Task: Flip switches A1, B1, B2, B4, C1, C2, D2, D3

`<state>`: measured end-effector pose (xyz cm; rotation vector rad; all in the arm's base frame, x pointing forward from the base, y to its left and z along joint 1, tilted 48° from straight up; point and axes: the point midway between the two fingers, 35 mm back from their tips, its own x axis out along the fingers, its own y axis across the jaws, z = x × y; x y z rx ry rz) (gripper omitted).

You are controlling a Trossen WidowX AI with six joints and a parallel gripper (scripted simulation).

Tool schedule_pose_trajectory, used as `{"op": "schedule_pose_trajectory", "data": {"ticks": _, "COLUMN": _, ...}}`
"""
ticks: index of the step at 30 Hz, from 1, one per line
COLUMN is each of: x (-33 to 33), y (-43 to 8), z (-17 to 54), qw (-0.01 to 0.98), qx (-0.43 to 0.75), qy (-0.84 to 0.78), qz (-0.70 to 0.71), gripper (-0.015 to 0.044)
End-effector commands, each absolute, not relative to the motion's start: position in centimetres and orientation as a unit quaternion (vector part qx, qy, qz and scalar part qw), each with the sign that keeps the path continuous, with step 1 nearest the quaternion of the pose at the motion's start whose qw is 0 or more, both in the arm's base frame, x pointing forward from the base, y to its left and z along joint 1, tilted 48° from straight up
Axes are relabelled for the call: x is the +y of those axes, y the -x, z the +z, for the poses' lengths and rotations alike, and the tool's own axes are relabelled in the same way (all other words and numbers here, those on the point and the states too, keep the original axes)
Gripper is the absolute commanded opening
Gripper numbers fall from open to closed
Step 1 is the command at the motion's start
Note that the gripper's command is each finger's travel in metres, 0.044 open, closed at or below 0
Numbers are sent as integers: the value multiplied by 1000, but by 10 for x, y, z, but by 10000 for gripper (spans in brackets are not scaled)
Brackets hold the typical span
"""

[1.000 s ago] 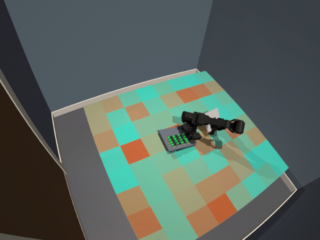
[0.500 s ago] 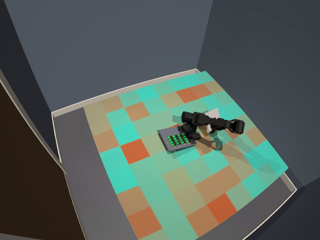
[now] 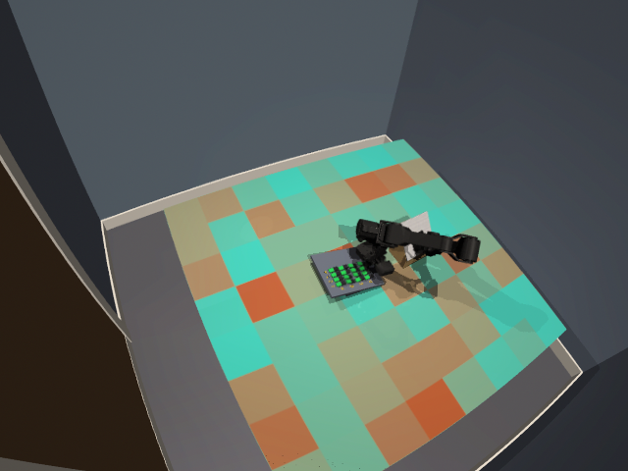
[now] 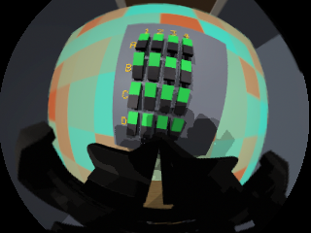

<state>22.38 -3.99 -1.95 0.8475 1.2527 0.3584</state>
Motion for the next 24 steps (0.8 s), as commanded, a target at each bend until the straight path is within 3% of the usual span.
{"op": "schedule_pose_trajectory", "data": {"ticks": 1, "x": -39, "y": -224, "z": -21, "qw": 711, "qx": 565, "qy": -386, "qz": 162, "gripper": 0}}
{"op": "schedule_pose_trajectory", "data": {"ticks": 24, "x": -52, "y": -221, "z": -11, "qw": 711, "qx": 569, "qy": -381, "qz": 161, "gripper": 0}}
